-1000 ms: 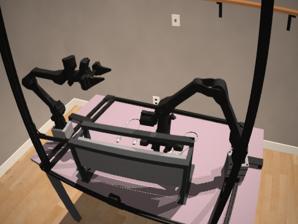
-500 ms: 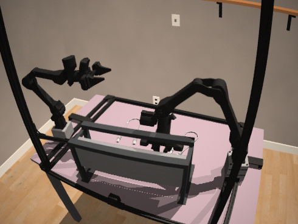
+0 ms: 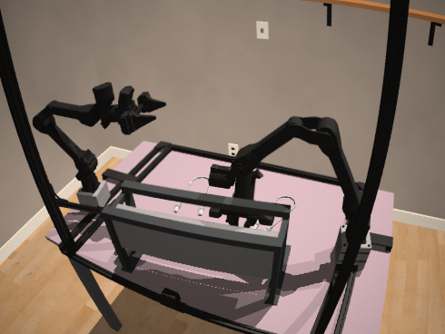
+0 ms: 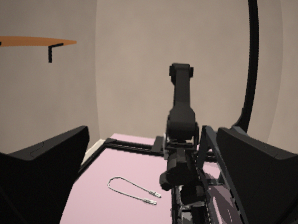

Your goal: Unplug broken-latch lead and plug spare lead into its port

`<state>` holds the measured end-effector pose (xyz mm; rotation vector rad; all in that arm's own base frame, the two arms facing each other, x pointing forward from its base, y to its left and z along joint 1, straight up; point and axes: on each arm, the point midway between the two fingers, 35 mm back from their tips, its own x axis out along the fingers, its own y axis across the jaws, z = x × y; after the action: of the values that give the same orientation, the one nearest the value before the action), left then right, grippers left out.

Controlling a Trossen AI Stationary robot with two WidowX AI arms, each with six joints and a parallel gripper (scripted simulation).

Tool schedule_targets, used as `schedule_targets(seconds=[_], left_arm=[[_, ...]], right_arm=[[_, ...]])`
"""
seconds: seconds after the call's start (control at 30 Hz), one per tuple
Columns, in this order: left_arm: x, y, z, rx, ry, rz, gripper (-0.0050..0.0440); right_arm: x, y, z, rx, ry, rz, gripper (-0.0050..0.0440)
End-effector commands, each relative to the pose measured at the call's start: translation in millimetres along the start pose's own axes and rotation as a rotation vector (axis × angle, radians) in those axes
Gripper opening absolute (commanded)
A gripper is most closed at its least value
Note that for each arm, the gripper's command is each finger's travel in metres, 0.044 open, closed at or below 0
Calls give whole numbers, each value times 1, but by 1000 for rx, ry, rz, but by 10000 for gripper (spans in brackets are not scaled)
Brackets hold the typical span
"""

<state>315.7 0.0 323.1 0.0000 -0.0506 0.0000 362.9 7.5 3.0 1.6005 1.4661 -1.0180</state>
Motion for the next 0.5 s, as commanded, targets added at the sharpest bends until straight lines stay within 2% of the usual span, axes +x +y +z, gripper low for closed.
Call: schedule_targets(seconds=[0.0, 0.23, 0.27, 0.47], left_arm=[[0, 0, 0, 0, 0, 0, 440], [0, 0, 0, 0, 0, 0, 440], [0, 0, 0, 0, 0, 0, 440], [0, 0, 0, 0, 0, 0, 440]], right_arm=[[0, 0, 0, 0, 0, 0, 55], [0, 0, 0, 0, 0, 0, 55], [-17, 0, 36, 0, 0, 0, 55], [-17, 0, 36, 0, 0, 0, 55]])
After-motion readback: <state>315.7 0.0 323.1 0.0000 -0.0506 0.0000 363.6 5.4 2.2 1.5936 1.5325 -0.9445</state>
